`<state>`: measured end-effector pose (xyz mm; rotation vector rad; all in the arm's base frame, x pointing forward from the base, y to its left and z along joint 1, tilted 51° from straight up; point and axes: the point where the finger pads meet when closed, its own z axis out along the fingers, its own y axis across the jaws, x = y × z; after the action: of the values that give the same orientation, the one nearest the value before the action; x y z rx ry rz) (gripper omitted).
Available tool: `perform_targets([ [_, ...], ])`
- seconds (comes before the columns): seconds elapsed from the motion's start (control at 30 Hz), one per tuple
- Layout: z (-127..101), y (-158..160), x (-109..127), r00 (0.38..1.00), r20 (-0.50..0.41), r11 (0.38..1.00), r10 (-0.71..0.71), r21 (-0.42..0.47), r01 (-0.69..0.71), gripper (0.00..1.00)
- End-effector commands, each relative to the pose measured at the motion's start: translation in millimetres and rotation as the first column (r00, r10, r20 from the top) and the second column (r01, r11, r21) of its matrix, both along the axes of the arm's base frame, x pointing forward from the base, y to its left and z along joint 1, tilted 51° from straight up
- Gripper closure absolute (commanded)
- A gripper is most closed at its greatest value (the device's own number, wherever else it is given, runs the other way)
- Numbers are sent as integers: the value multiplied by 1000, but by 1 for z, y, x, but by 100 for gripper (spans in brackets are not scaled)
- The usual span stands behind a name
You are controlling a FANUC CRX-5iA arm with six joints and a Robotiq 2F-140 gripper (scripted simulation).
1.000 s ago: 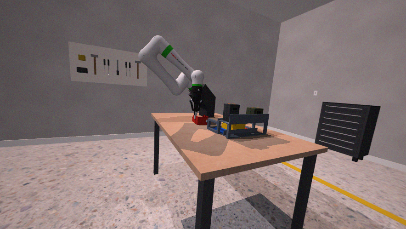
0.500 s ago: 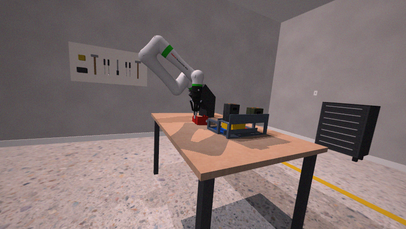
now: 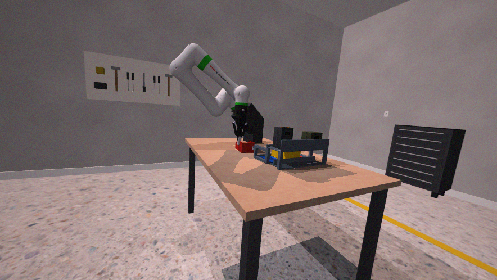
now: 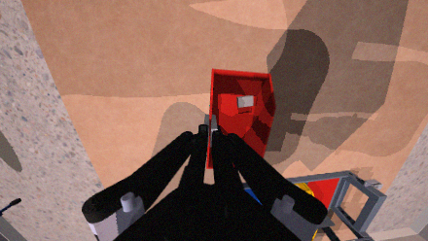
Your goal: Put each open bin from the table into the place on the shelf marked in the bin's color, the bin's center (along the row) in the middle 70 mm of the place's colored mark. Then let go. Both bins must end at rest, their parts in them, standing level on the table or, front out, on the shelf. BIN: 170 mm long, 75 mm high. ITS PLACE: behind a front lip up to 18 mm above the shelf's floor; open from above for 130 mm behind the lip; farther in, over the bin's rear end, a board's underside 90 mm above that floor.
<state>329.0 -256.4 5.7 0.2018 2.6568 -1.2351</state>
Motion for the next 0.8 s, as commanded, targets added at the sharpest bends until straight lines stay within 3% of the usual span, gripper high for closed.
perform_targets([
  [0.0,1,1,0,1000,0,1000,0,0,0,100],
  [0.77,14,17,-3,1000,0,1000,0,0,0,100],
])
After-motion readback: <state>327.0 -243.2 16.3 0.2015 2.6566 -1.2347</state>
